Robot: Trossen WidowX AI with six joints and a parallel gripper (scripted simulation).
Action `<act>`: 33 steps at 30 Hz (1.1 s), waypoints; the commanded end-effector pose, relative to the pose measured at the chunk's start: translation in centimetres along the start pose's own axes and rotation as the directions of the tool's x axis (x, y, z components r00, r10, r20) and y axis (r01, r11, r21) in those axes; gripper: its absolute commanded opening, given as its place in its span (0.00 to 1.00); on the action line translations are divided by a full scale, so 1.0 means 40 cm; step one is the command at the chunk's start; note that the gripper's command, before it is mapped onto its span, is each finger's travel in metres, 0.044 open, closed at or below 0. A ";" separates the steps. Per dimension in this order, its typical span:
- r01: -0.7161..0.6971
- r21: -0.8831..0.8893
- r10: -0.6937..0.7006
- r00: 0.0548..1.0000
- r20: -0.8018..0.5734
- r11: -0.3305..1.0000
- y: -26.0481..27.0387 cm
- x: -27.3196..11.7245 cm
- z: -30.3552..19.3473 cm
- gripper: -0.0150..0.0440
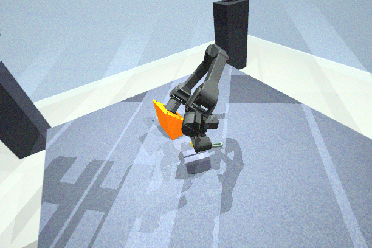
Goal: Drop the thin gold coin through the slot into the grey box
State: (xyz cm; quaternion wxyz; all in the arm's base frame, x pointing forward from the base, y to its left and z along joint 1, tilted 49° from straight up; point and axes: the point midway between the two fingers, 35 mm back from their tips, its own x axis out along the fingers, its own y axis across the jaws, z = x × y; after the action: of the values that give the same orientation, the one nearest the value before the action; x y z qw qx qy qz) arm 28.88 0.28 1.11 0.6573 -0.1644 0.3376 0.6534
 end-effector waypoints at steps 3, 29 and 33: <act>0.000 -0.010 0.000 1.000 -0.001 1.000 -0.021 0.002 -0.039 0.25; -0.002 -0.020 0.002 1.000 0.002 1.000 -0.027 0.004 -0.046 0.25; -0.002 -0.021 0.002 1.000 0.001 1.000 -0.029 0.004 -0.050 0.25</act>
State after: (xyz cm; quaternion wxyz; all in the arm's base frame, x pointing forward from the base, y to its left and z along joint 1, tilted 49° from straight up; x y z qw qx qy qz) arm 29.41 -0.87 -0.48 0.6564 -0.1669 0.3325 0.6563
